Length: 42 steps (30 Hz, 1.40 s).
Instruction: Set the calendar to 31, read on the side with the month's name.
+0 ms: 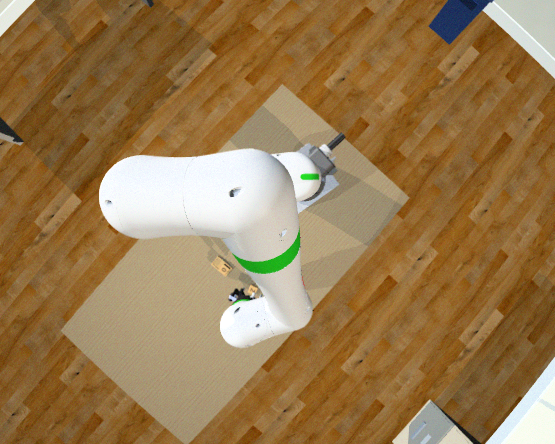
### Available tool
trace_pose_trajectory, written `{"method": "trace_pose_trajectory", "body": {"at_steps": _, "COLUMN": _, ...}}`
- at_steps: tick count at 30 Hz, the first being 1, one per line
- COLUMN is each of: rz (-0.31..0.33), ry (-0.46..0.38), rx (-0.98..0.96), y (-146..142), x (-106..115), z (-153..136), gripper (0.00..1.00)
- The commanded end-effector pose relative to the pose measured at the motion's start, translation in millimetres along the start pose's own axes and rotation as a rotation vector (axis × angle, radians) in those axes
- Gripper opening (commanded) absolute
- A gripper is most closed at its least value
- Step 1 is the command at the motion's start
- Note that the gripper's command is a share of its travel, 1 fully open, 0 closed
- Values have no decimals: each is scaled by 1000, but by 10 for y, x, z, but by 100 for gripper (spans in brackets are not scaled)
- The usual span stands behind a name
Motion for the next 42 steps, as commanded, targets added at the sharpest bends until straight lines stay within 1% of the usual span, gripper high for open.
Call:
{"method": "trace_pose_trajectory", "body": {"at_steps": 1, "rz": 0, "ry": 0, "rx": 0, "y": -1, "x": 6, "z": 2, "gripper": 100}}
{"method": "trace_pose_trajectory", "body": {"at_steps": 22, "rz": 0, "ry": 0, "rx": -16, "y": 0, "x": 5, "z": 2, "gripper": 100}}
{"method": "trace_pose_trajectory", "body": {"at_steps": 24, "rz": 0, "ry": 0, "rx": -66, "y": 0, "x": 3, "z": 2, "gripper": 100}}
{"method": "trace_pose_trajectory", "body": {"at_steps": 27, "rz": 0, "ry": 0, "rx": -218, "y": 1, "x": -5, "z": 3, "gripper": 100}}
{"method": "trace_pose_trajectory", "body": {"at_steps": 28, "rz": 0, "ry": 0, "rx": -224, "y": 1, "x": -5, "z": 3, "gripper": 100}}
{"method": "trace_pose_trajectory", "body": {"at_steps": 32, "rz": 0, "ry": 0, "rx": -366, "y": 2, "x": -13, "z": 4, "gripper": 100}}
{"method": "trace_pose_trajectory", "body": {"at_steps": 35, "rz": 0, "ry": 0, "rx": -382, "y": 2, "x": -13, "z": 4, "gripper": 100}}
{"method": "trace_pose_trajectory", "body": {"at_steps": 36, "rz": 0, "ry": 0, "rx": -473, "y": 2, "x": -18, "z": 4, "gripper": 100}}
{"method": "trace_pose_trajectory", "body": {"at_steps": 40, "rz": 0, "ry": 0, "rx": -571, "y": 3, "x": -23, "z": 5, "gripper": 100}}
{"method": "trace_pose_trajectory", "body": {"at_steps": 42, "rz": 0, "ry": 0, "rx": -651, "y": 4, "x": -27, "z": 5, "gripper": 100}}
Point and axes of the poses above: the point where the finger pads meet when closed, its own x axis back along the fingers, its own y axis across the jaws, z = x × y, the point moved 4 cm from there along x, back along the fingers, and after that the axes turned 10 degrees about -x, right-handed, at the moved point
